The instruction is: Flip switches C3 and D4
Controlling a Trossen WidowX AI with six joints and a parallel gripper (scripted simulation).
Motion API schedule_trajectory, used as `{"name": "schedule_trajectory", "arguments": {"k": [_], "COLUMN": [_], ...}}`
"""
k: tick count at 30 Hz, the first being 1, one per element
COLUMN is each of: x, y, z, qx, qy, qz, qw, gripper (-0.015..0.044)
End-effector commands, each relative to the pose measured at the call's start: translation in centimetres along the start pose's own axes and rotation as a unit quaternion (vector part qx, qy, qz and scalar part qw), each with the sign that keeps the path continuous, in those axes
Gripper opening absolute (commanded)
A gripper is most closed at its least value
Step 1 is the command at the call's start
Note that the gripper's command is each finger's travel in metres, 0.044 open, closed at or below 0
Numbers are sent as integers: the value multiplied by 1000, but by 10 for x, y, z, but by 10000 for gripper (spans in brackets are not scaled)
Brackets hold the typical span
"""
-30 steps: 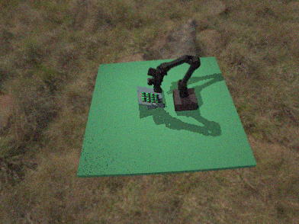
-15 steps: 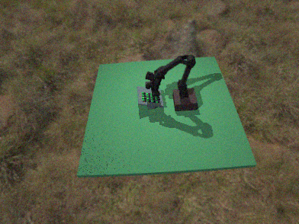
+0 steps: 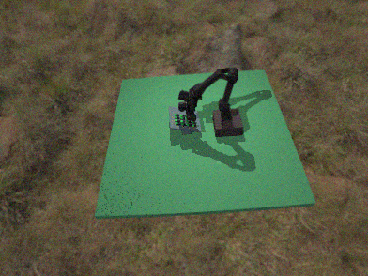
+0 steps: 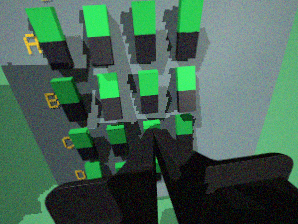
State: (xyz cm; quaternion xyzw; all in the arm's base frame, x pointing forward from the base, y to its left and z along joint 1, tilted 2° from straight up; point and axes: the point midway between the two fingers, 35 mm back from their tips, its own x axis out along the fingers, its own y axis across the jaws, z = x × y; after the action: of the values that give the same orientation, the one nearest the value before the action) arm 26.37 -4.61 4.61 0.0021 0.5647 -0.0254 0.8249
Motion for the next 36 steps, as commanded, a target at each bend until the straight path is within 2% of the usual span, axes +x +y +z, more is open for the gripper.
{"name": "schedule_trajectory", "arguments": {"k": [1, 36], "x": [1, 4], "y": [0, 0], "z": [0, 0], "qx": [2, 2], "qy": [-1, -1], "qz": [-2, -2], "qw": [1000, 1000], "gripper": [0, 0]}}
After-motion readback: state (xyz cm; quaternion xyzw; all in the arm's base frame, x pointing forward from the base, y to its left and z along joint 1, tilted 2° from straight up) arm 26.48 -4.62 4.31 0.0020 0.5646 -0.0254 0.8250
